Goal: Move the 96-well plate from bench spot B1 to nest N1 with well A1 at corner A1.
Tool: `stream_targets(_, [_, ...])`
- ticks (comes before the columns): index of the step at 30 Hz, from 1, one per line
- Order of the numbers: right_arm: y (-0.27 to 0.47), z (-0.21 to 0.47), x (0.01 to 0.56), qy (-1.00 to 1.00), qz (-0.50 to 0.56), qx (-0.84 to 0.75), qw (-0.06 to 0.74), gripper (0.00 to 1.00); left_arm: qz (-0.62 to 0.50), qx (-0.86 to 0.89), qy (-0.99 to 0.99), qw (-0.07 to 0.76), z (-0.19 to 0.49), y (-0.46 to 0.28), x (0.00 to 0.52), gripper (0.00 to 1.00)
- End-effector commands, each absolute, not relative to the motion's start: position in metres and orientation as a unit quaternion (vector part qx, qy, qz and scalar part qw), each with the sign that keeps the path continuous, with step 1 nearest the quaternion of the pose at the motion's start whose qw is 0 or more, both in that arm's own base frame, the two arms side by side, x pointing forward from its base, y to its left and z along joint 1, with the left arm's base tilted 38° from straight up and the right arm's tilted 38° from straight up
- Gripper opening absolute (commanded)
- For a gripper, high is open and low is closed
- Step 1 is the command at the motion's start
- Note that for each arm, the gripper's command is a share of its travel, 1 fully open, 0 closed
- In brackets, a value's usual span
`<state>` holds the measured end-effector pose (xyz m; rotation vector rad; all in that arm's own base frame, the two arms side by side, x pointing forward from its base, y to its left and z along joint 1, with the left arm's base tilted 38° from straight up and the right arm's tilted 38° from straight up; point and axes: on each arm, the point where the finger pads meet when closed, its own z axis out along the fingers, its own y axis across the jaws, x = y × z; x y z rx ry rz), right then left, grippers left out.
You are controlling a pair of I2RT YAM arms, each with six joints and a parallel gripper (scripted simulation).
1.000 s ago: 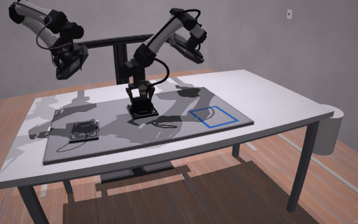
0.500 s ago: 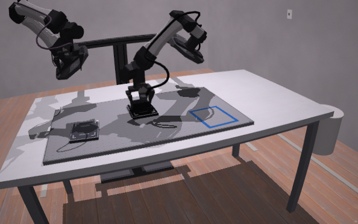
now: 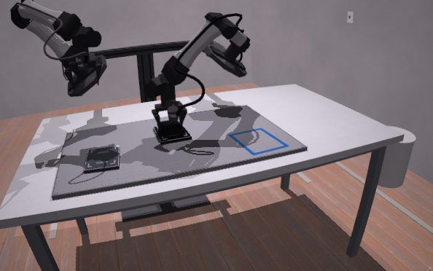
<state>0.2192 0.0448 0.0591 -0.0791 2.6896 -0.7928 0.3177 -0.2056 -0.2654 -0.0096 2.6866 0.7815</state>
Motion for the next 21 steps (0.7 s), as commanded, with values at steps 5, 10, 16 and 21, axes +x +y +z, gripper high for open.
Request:
stream_targets(5, [0.046, 0.061, 0.219, 0.946, -0.277, -0.024, 0.169, 1.0, 0.267, -0.006, 0.946, 0.185, -0.256, -0.209, 0.326, 0.0])
stream_targets(10, [0.046, 0.061, 0.219, 0.946, -0.277, -0.024, 0.169, 1.0, 0.27, -0.01, 0.945, 0.183, -0.259, -0.205, 0.328, 0.0])
stream_targets(16, [0.046, 0.061, 0.219, 0.946, -0.277, -0.024, 0.169, 1.0, 0.273, -0.008, 0.945, 0.179, -0.262, -0.201, 0.324, 0.0])
stream_targets(21, [0.046, 0.061, 0.219, 0.946, -0.277, -0.024, 0.169, 1.0, 0.275, -0.009, 0.945, 0.178, -0.264, -0.198, 0.324, 0.0])
